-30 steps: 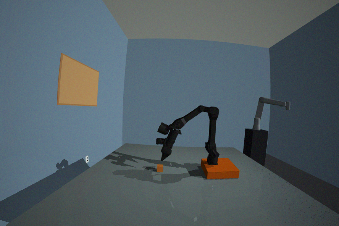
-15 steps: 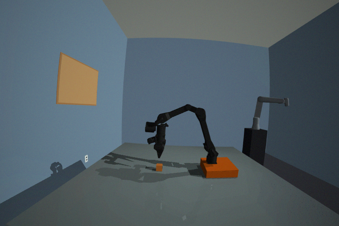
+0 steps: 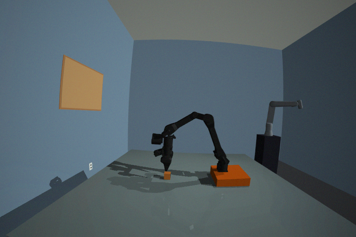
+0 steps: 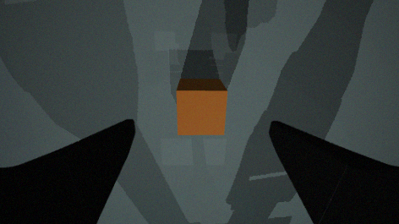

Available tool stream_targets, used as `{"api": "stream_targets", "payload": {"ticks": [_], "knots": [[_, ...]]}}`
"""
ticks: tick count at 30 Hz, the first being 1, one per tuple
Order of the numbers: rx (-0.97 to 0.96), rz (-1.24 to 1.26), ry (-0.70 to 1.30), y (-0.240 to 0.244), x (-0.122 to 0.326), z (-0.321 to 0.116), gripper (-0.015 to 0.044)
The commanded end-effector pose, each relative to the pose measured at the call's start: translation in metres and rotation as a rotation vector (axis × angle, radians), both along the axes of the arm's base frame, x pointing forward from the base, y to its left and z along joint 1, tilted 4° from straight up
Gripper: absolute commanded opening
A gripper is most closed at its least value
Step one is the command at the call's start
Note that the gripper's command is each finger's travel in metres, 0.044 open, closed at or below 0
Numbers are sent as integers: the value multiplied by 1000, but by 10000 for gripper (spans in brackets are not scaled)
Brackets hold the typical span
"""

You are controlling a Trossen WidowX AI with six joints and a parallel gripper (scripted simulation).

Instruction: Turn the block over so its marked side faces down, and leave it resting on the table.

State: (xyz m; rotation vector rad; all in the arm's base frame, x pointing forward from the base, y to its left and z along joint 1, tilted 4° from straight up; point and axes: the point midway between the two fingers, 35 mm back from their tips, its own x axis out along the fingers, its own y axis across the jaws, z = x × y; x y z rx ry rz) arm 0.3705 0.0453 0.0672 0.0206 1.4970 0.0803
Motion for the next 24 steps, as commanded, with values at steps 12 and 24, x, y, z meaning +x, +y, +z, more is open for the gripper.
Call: {"api": "stream_targets", "payload": {"ticks": [12,24], "knots": [[2,3,18,1,-3,-24,440],[2,3,18,2,-3,-43,440]]}}
